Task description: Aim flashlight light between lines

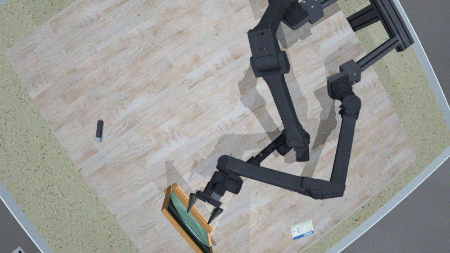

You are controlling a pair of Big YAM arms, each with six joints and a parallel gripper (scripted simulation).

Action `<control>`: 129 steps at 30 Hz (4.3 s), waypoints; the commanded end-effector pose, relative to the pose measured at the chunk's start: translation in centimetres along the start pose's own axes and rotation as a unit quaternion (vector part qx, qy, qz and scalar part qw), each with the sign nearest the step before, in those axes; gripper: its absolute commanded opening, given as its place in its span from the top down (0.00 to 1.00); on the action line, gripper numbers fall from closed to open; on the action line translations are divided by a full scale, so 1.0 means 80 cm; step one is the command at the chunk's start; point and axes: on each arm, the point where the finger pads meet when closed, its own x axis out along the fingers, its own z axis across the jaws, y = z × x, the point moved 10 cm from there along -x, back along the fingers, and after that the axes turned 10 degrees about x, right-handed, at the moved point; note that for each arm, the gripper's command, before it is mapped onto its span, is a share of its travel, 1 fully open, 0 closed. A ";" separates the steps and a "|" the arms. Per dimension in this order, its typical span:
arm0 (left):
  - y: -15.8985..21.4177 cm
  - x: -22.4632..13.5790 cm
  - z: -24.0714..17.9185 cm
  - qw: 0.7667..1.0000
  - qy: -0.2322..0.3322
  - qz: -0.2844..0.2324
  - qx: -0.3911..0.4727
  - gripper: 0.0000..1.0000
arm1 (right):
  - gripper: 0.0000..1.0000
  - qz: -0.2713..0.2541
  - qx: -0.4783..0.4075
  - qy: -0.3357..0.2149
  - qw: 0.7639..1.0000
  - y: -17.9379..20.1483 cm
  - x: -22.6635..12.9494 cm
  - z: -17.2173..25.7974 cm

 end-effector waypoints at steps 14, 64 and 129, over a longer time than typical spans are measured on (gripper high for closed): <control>0.014 -0.005 0.000 1.000 0.000 0.007 0.001 0.00 | 0.00 -0.010 0.015 -0.016 1.000 -0.019 -0.013 0.014; 0.003 0.002 0.002 1.000 -0.005 -0.001 0.000 0.00 | 0.00 -0.013 0.010 -0.024 1.000 -0.009 -0.131 0.015; 0.014 -0.007 -0.001 1.000 0.001 0.007 0.001 0.00 | 0.00 0.018 0.114 -0.240 0.964 -0.229 -0.193 -0.203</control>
